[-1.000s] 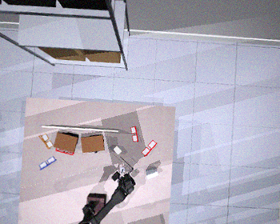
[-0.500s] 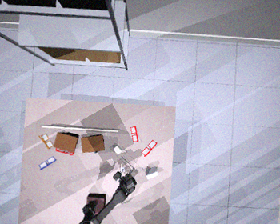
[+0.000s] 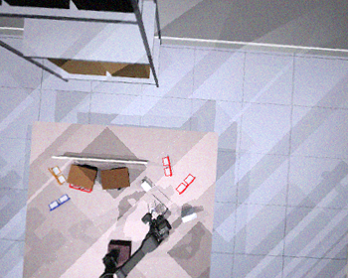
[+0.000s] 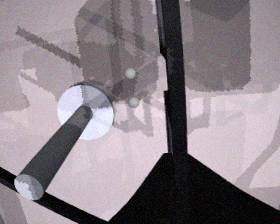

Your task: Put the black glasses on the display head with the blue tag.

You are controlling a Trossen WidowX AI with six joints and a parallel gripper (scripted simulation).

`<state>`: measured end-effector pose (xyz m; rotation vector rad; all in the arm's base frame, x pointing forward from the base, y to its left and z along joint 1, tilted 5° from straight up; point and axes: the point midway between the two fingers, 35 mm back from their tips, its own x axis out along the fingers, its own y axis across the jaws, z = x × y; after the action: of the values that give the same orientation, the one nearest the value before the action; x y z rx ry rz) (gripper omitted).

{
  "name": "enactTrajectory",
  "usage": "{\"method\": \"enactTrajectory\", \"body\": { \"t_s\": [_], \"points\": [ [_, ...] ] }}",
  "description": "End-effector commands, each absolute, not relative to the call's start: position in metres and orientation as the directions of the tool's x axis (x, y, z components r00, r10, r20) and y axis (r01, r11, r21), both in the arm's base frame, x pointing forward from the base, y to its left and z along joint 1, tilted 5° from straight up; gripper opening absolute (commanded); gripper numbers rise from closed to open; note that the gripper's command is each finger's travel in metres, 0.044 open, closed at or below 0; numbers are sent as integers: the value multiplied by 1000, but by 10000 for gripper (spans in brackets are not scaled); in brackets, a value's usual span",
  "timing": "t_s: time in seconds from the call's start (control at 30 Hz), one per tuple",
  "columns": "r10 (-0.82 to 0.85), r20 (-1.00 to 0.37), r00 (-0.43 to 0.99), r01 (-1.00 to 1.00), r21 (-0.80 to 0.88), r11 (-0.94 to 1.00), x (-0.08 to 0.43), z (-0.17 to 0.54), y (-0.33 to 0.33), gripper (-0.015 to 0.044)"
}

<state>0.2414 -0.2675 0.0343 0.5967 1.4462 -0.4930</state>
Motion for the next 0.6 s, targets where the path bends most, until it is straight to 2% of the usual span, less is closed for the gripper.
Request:
{"method": "enactTrajectory", "body": {
  "t_s": [0.0, 0.57],
  "points": [
    [38, -996, 79, 640, 79, 764, 243, 37, -271, 0],
    [37, -996, 79, 640, 79, 764, 246, 37, -280, 0]
  ]
}}
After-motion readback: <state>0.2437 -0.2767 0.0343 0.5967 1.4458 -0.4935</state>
